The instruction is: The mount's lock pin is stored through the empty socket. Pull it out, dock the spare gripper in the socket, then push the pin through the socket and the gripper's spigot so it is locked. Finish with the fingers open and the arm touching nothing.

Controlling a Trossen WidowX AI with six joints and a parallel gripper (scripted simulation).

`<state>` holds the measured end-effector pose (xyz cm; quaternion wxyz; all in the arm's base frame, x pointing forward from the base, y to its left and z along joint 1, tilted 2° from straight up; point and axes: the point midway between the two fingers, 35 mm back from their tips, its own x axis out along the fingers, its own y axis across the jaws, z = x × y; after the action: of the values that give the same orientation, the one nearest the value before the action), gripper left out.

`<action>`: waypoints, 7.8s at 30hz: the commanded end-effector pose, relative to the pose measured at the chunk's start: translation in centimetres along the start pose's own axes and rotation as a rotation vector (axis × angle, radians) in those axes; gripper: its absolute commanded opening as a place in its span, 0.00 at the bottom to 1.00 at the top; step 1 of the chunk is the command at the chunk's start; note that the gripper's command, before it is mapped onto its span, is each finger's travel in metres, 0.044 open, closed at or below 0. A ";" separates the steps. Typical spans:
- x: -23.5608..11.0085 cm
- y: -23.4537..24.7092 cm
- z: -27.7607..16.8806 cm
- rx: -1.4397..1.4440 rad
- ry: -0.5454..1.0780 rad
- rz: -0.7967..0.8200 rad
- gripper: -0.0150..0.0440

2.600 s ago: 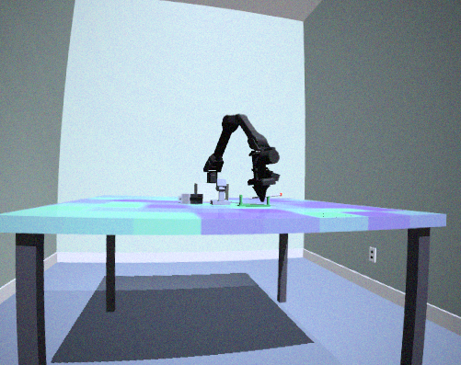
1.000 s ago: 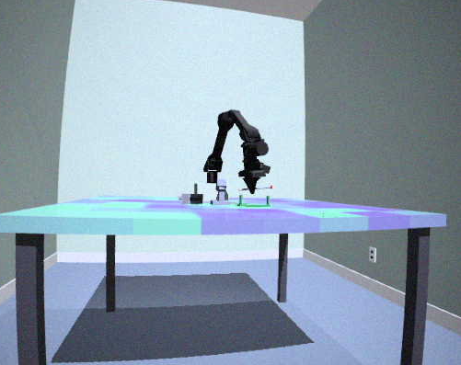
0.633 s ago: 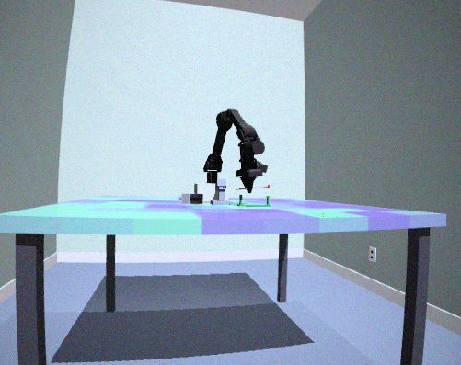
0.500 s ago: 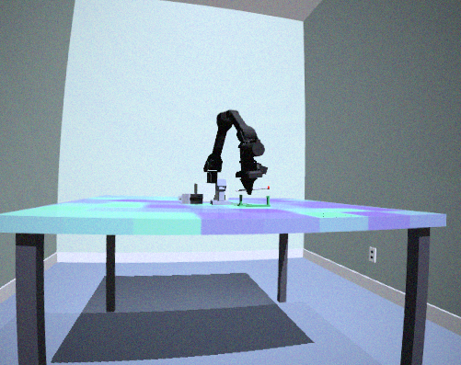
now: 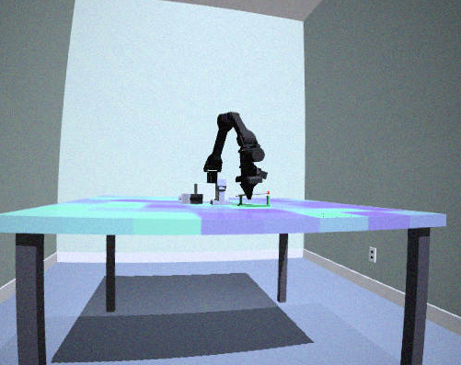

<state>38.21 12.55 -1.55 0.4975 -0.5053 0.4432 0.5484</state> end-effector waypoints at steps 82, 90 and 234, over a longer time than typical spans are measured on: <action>-2.9 0.6 0.2 0.000 0.004 0.016 1.00; -4.8 0.9 0.4 0.001 0.006 0.029 1.00; -11.3 12.9 -20.0 0.678 0.604 0.106 0.25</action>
<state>27.72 -9.71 6.38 0.4539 -0.4246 0.7498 0.2270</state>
